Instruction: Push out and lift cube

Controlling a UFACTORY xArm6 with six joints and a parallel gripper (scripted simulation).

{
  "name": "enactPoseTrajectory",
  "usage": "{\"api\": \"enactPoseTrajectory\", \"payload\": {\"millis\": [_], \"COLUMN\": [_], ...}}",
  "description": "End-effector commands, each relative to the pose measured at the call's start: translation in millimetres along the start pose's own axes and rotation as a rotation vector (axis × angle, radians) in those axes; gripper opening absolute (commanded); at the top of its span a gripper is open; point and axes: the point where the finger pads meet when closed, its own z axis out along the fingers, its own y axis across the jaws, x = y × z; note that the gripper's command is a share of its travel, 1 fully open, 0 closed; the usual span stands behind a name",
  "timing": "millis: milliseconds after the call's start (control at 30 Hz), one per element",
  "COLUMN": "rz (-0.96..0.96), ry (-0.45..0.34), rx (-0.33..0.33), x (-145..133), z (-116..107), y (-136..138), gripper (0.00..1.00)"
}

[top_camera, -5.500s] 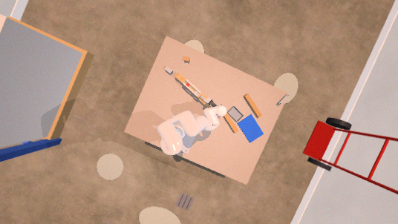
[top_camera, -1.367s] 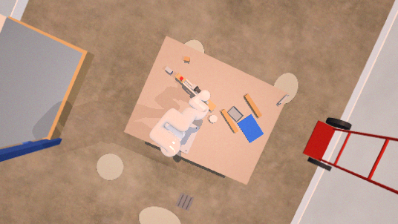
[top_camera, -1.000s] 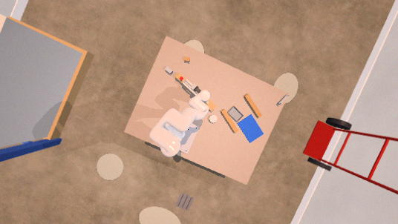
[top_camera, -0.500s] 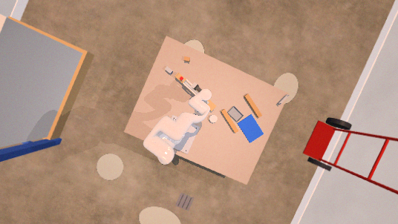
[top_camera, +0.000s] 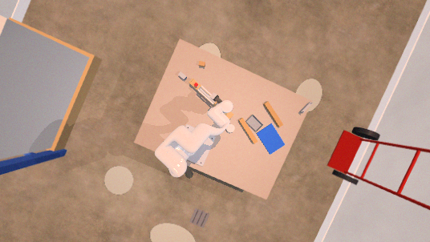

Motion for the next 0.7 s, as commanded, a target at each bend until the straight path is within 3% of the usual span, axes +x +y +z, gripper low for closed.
{"api": "enactPoseTrajectory", "payload": {"millis": [0, 200, 433, 667], "rz": [-0.001, -0.001, -0.001, -0.001], "ry": [0.005, 0.006, 0.006, 0.006], "rx": [-0.004, -0.004, -0.004, -0.004], "x": [-57, -58, -58, -58], "z": [-1, 4, 44, 48], "y": [0, 0, 1, 1], "gripper": [0.00, 0.00, 0.00, 0.00]}}
